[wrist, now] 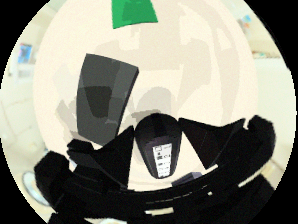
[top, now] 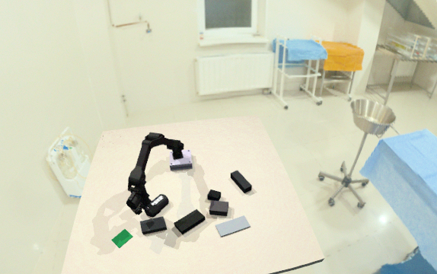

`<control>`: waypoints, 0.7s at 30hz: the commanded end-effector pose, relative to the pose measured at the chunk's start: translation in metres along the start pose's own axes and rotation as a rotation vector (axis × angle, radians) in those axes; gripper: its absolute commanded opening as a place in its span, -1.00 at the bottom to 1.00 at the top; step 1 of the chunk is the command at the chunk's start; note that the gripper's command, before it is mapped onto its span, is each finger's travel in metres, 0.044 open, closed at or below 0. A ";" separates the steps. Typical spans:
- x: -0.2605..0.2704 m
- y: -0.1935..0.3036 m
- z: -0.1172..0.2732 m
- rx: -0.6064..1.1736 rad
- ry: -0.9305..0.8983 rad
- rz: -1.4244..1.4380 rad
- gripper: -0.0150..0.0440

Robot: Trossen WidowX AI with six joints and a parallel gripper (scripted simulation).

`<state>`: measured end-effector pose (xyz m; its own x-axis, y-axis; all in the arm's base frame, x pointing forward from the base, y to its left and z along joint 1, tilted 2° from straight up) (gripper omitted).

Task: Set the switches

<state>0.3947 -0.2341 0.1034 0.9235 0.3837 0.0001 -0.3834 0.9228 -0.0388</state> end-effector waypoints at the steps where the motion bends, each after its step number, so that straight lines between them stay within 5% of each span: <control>1: 0.000 0.000 0.000 0.000 0.000 0.000 0.74; 4: 0.000 0.000 0.000 0.000 0.000 0.000 1.00; 13: 0.000 0.001 0.001 0.000 0.000 -0.001 1.00; 21: -0.014 0.058 0.038 0.006 0.001 0.000 1.00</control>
<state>0.3694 -0.1989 0.1287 0.9235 0.3834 -0.0079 -0.3835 0.9231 -0.0273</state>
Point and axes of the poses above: the point midway between the two fingers, 35 mm back from their tips, its own z axis back along the fingers, its own x axis across the jaws, y = z × x, the point moved 9 cm from there along z, back along the fingers, and after that the axes turned 13 degrees about -z, right-handed, at the moved point
